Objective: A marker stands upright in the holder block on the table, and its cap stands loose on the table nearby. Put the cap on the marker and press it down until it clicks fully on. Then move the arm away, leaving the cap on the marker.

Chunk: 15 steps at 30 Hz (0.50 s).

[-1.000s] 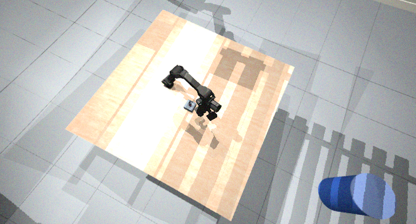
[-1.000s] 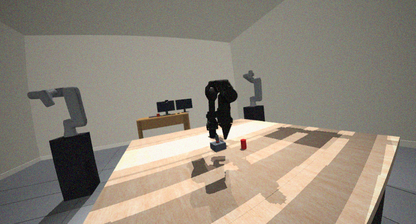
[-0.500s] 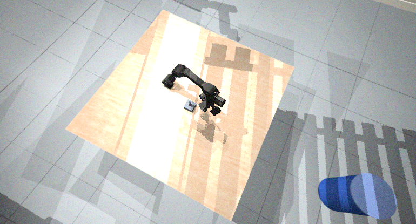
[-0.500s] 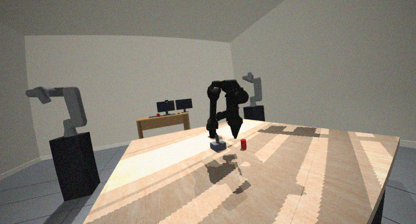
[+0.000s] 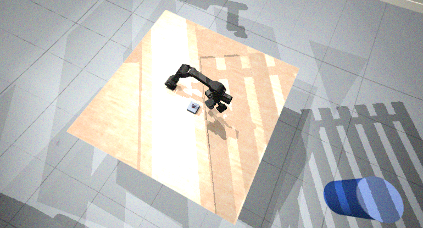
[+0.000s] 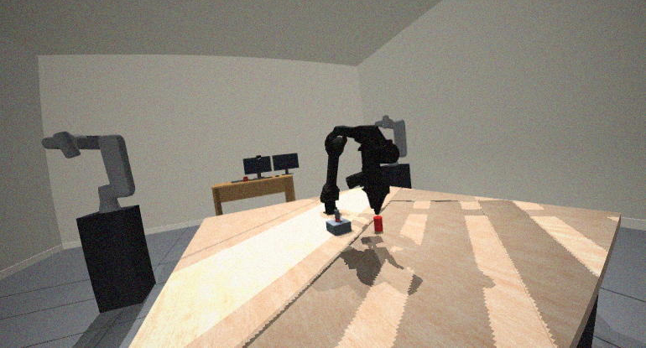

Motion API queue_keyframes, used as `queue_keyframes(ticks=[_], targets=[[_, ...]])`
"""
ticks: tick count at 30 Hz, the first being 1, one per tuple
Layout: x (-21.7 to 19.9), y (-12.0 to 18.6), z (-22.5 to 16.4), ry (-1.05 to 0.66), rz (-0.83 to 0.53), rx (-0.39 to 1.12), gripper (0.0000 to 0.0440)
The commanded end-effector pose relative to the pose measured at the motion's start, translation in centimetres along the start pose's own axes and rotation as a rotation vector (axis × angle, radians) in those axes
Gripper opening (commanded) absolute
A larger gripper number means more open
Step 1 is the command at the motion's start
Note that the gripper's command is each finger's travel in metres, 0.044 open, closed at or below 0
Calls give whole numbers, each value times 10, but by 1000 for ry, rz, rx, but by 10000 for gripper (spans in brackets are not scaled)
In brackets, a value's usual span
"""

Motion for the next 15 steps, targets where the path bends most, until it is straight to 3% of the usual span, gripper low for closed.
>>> queue_keyframes(ticks=[1, 15], targets=[[-6, -7, -10, 11, -38, 7, 327], [-28, -21, -31, 70, -141, 9, 316]])
Point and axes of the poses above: the point midway between the two fingers, 35 mm back from their tips, its own y axis back along the fingers, its own x axis across the jaws, z = x × y, the point moved 2 cm from there along y, back along the fingers, and after that the axes turned 14 degrees about y, right-handed, at the moved point
